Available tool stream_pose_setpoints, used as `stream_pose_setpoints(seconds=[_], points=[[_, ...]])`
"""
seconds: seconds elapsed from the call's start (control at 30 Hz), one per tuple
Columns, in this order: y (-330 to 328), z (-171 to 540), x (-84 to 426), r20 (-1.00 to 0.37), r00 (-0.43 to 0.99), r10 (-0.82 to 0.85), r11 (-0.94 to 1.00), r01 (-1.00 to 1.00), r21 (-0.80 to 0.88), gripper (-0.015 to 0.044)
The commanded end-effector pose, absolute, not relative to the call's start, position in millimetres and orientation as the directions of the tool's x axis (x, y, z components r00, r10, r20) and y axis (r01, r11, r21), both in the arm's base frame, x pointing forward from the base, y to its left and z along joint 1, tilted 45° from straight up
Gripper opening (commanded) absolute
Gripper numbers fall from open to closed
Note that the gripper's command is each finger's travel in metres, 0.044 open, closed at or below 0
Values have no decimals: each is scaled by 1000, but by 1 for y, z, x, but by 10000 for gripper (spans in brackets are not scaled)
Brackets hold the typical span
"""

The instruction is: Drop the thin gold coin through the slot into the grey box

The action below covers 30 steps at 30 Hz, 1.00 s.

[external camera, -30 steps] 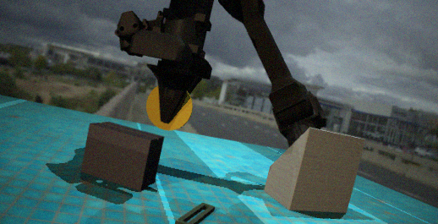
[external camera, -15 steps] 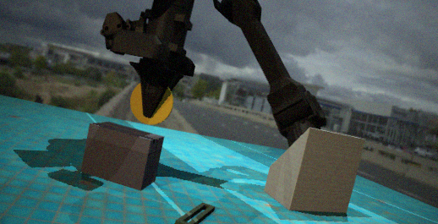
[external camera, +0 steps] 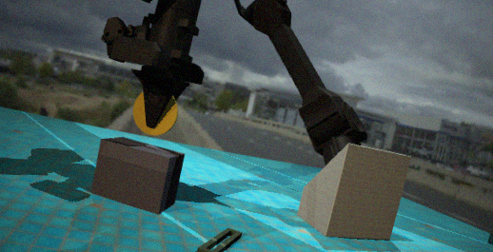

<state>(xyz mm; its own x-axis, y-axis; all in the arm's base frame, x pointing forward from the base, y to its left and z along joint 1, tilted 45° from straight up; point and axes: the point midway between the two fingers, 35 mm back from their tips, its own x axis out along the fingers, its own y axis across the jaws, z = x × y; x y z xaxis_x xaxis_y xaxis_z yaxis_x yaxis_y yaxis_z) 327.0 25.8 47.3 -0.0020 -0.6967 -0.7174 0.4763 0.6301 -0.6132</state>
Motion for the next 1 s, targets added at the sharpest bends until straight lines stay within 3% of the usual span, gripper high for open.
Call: stream_pose_setpoints(seconds=[0.0, 0.97], points=[[23, 52, 330, -716, 2, -698, 631, 475, -613, 5], [22, 57, 334, -717, -2, -697, 632, 471, -616, 0]])
